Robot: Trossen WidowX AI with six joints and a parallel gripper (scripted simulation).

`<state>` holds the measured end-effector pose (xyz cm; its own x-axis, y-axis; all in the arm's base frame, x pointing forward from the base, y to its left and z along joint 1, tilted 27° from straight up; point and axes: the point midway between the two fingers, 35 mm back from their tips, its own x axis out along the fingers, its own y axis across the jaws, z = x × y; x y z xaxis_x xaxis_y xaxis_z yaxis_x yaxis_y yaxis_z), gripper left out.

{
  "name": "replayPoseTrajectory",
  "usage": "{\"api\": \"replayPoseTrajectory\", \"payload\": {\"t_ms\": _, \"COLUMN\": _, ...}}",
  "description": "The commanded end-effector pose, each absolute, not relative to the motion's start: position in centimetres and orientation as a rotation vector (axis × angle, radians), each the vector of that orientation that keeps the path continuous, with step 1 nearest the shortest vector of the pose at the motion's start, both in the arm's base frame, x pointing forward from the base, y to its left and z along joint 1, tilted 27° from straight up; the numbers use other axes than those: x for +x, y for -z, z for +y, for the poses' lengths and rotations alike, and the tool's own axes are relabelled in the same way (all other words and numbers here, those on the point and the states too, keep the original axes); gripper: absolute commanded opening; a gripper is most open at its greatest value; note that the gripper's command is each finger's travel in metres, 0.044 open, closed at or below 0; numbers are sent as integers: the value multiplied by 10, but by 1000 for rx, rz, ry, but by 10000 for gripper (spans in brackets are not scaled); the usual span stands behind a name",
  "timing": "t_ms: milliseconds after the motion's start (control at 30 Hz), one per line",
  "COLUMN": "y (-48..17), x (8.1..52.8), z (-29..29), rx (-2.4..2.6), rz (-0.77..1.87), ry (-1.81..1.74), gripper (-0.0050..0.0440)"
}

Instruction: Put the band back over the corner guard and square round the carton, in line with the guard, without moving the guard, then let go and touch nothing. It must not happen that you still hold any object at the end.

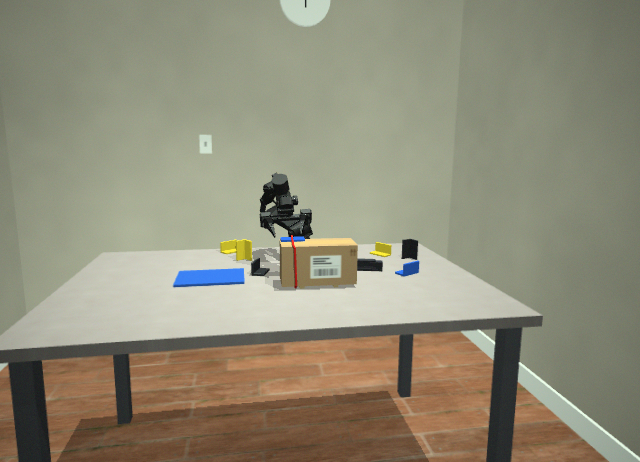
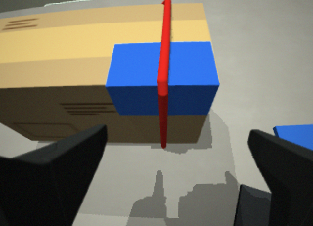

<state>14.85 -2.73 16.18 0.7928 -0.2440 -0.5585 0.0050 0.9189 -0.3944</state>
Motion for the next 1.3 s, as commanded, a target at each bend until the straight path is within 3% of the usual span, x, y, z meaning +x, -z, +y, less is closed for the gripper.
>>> {"api": "replayPoseTrajectory", "payload": {"t_ms": 0, "y": -171, "x": 144, "z": -26, "rx": -387, "rz": 687, "ry": 178, "gripper": 440}}
{"api": "replayPoseTrajectory", "payload": {"t_ms": 1267, "y": -249, "x": 153, "z": 17, "rx": -438, "rz": 556, "ry": 163, "gripper": 440}}
